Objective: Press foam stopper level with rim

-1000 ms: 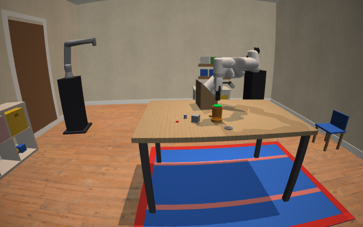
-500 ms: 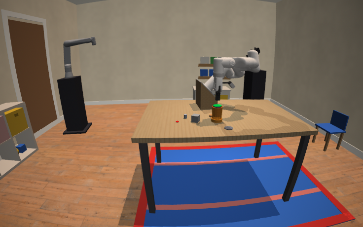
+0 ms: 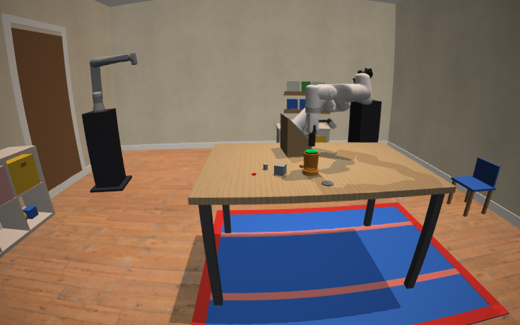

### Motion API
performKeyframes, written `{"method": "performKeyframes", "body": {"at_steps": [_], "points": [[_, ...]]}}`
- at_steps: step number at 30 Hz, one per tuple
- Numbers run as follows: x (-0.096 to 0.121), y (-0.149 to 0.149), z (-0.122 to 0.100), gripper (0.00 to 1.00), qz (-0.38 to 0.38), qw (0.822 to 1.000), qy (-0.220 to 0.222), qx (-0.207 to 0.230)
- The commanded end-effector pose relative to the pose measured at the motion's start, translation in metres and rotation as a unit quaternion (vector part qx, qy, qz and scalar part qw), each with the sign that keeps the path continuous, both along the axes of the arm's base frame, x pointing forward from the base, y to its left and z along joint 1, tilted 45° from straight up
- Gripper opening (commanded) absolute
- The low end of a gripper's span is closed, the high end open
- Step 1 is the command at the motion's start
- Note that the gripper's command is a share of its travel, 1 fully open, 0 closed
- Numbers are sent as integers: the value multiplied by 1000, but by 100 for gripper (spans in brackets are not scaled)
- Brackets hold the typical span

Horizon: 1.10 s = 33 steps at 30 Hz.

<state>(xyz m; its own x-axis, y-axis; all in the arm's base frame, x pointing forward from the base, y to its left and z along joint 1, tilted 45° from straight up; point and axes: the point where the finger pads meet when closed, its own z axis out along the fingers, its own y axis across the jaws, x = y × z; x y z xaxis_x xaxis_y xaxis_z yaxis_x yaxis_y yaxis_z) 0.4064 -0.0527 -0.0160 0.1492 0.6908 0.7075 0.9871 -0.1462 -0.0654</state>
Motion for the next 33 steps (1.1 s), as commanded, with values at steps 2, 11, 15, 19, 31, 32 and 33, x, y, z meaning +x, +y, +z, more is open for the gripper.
{"method": "performKeyframes", "body": {"at_steps": [2, 11, 15, 19, 31, 32, 33], "points": [[1, 7, -8, 0, -1, 1000, -1, -1], [2, 16, -17, 0, -1, 1000, -1, -1], [2, 16, -17, 0, -1, 1000, -1, -1], [2, 16, -17, 0, -1, 1000, -1, -1], [2, 18, -18, 0, -1, 1000, -1, -1], [2, 18, -19, 0, -1, 1000, -1, -1], [2, 18, -19, 0, -1, 1000, -1, -1]]}}
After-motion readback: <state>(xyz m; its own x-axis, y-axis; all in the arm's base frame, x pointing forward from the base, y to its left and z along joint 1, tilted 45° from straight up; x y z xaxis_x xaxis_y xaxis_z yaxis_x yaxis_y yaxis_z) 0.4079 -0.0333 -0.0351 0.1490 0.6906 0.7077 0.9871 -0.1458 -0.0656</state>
